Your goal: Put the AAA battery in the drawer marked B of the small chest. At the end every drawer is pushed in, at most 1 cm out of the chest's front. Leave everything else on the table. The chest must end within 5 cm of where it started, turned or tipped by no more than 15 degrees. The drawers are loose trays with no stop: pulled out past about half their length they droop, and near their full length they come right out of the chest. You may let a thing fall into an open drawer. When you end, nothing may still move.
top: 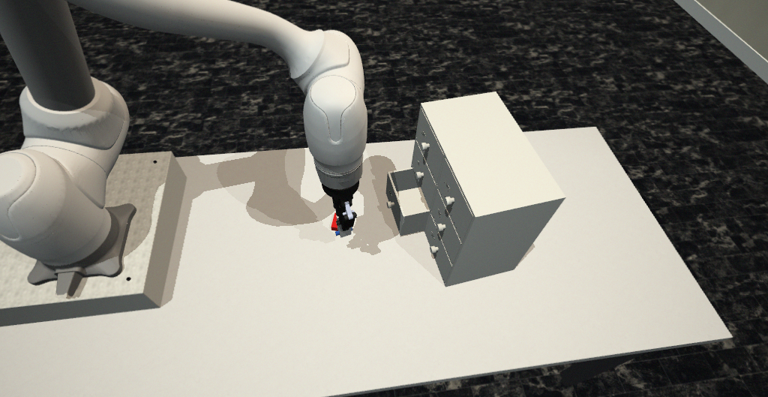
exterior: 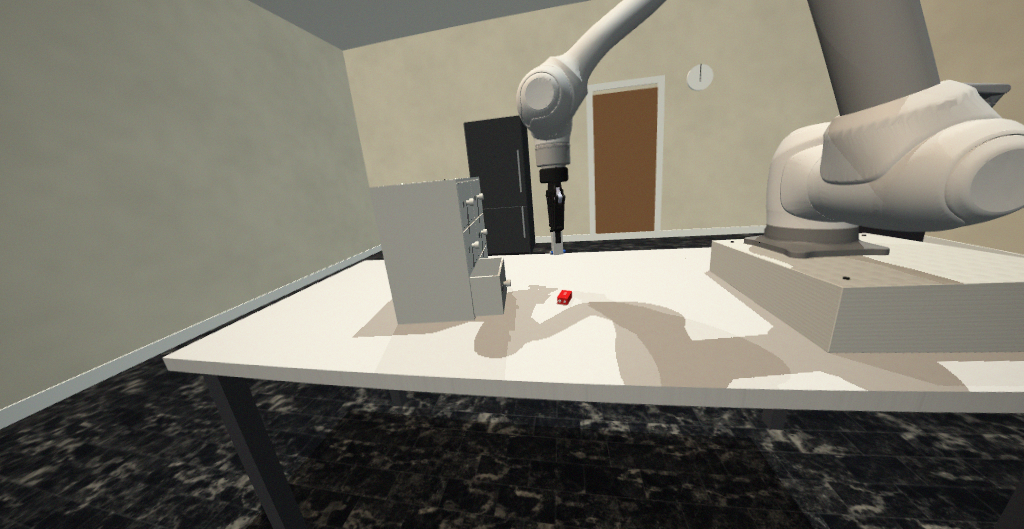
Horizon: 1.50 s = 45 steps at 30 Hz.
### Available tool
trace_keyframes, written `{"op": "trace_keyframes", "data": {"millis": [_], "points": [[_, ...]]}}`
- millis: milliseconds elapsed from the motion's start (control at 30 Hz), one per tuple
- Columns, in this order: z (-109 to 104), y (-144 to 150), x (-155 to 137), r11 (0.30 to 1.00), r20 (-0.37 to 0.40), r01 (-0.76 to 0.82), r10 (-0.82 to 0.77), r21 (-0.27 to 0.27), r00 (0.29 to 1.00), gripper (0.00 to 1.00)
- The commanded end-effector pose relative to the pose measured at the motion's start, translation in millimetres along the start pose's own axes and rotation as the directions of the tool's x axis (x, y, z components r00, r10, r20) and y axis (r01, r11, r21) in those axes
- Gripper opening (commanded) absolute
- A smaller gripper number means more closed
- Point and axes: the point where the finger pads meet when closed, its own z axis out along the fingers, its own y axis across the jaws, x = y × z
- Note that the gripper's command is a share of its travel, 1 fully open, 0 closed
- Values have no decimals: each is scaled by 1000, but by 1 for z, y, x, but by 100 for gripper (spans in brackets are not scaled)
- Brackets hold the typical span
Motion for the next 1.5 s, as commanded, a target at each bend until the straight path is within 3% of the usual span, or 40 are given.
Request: {"op": "trace_keyframes", "data": {"millis": [0, 133, 733, 1467], "points": [[1, -35, 15, 997, 7, -76, 76, -19, 997, 3], [1, -53, 20, 994, 6, -110, 110, -19, 994, 3], [-33, -54, 20, 994, 6, -110, 110, -19, 994, 3], [-33, -54, 19, 994, -42, -110, 109, -19, 993, 3]]}}
